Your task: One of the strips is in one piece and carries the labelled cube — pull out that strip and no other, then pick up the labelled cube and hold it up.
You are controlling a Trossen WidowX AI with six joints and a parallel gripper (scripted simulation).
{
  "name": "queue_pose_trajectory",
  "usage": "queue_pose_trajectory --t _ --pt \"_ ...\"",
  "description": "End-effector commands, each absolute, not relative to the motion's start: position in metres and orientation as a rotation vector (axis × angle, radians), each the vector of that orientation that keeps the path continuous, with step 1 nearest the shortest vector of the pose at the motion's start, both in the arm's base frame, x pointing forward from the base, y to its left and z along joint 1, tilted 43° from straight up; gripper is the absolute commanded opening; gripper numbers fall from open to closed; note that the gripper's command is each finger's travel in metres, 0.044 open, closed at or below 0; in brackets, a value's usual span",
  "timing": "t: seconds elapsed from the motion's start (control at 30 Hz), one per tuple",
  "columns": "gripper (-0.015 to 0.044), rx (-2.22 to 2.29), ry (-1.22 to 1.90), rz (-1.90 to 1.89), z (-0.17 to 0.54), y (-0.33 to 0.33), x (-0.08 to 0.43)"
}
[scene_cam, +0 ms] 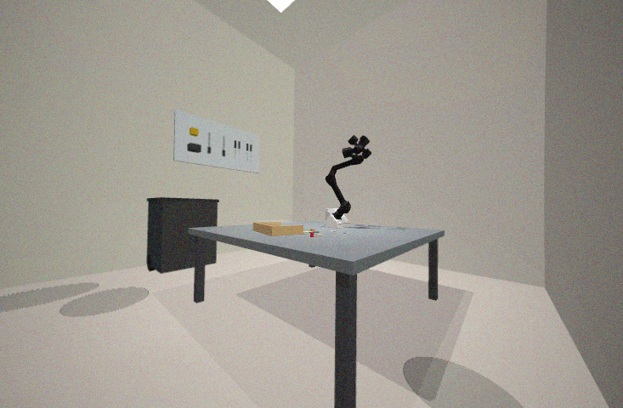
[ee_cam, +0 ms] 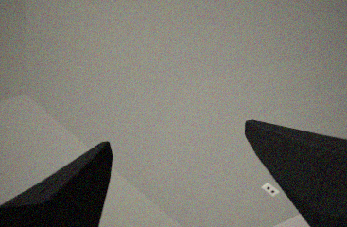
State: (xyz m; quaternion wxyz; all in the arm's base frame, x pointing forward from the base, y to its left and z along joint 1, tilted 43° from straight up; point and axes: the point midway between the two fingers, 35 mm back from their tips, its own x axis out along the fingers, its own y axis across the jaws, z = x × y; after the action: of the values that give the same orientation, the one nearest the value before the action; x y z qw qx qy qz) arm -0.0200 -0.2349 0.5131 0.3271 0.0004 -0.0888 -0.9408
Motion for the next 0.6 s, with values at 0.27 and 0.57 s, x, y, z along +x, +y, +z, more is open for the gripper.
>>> queue_pose_trajectory --t 0.27,0.57 --pt "0.0400 -0.147 -0.332 -2.650 0.544 -0.171 -0.093" --pt "0.0400 -0.389 -0.566 -2.881 0.565 -0.045 -0.141"
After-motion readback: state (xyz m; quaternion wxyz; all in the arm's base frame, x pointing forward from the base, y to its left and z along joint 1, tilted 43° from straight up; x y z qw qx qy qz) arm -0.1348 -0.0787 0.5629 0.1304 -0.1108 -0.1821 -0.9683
